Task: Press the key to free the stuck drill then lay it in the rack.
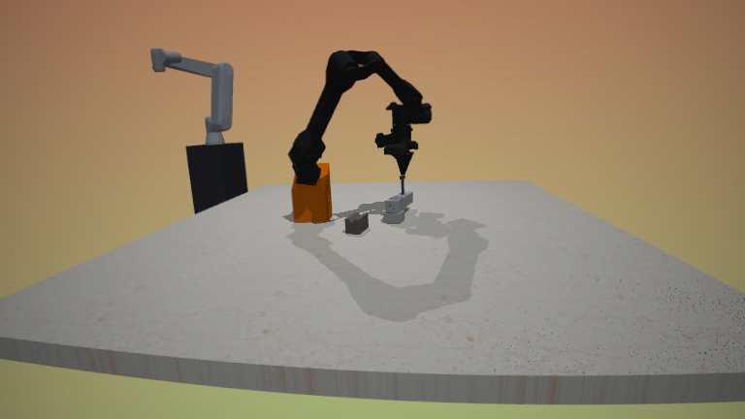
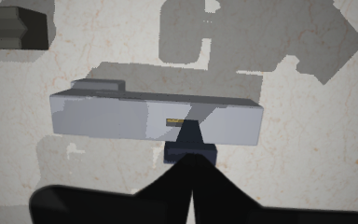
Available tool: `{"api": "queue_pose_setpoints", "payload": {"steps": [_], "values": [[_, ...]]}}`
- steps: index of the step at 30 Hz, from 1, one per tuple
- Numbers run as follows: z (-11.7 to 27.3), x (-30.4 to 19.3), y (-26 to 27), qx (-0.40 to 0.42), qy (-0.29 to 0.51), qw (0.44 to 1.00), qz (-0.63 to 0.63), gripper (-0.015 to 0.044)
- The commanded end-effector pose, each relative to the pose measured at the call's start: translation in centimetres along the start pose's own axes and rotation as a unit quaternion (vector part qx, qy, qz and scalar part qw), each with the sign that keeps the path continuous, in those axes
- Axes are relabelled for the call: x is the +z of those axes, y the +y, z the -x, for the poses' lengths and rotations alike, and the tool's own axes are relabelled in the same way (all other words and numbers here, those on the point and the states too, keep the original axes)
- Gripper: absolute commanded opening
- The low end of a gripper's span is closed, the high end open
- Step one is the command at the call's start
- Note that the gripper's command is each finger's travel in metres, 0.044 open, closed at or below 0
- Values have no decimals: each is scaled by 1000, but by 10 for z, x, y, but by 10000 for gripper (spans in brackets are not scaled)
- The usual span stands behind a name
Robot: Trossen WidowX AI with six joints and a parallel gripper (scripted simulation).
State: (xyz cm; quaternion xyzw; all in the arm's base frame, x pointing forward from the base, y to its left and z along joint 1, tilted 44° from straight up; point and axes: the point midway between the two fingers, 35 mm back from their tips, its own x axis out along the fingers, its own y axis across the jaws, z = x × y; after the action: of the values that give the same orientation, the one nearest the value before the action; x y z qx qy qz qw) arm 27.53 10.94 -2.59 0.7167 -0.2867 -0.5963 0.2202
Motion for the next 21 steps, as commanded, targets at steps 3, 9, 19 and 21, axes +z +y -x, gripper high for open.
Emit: {"api": "queue_pose_setpoints", "payload": {"steps": [3,9,19,21], "values": [[-6,1,4,4,1,1000,2,0],[-7,1,2,4,1,1000,2,0],[-11,-1,1,4,1,1000,2,0],[-12,-1,1,4,1,1000,2,0]]}}
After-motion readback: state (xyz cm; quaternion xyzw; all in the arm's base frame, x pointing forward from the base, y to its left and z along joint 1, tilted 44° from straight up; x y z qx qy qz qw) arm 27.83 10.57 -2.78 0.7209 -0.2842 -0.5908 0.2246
